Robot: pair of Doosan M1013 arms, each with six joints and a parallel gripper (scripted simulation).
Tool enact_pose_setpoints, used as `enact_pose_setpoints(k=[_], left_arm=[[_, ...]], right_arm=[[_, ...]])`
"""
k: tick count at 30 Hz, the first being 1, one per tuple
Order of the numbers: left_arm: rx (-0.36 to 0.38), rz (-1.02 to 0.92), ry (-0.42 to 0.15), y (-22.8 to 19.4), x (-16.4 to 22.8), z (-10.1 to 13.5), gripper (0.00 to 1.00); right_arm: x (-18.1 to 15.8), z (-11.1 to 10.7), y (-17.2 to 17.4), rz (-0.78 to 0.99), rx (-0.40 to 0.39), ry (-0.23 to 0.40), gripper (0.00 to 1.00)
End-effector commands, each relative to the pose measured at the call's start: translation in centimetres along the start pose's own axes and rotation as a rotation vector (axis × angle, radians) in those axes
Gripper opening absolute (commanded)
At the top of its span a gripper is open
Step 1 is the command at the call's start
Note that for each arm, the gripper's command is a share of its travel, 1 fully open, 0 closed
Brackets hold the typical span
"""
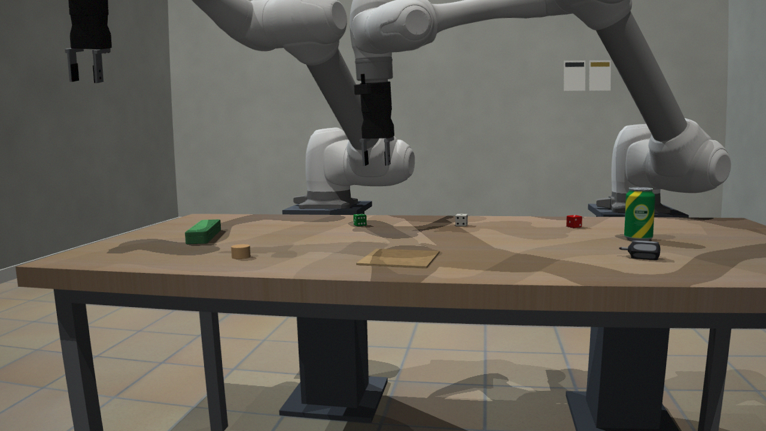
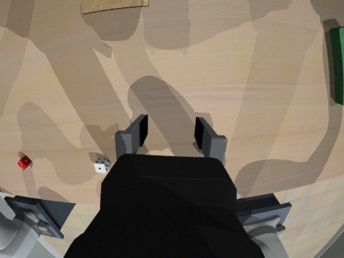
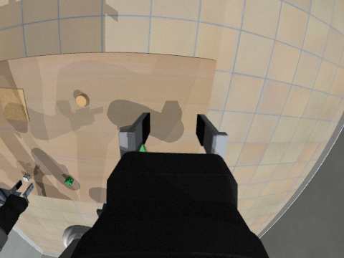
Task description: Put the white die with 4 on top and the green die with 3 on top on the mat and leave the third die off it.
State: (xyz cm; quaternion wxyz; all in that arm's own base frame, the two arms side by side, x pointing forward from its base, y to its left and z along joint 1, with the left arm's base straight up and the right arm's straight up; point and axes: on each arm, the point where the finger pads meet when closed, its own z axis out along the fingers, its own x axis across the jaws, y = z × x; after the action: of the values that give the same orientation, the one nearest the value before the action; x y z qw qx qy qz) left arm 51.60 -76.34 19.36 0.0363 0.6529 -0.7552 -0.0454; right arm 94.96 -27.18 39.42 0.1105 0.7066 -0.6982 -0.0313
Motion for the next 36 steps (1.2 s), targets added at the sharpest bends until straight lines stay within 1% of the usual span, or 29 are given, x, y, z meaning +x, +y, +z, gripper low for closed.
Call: enact_pose_setpoints(k=[1,24,36], left_arm=[[0.001,0.0,0.001,0.0,0.0,-0.1,1.0],[0.001,-0.004,0.001,-0.1,-0.2,-0.1,1.0],[-0.003,-0.055,-0.002,-1.6,-2.3,-0.2,1.0]], right_arm=[[0.0,-0.1,0.0,0.0,0.002,0.0,1.0],[0.0,-0.1,0.0,0.0,0.002,0.0,1.0],[0.0,-0.1,0.0,0.0,0.002,0.0,1.0]])
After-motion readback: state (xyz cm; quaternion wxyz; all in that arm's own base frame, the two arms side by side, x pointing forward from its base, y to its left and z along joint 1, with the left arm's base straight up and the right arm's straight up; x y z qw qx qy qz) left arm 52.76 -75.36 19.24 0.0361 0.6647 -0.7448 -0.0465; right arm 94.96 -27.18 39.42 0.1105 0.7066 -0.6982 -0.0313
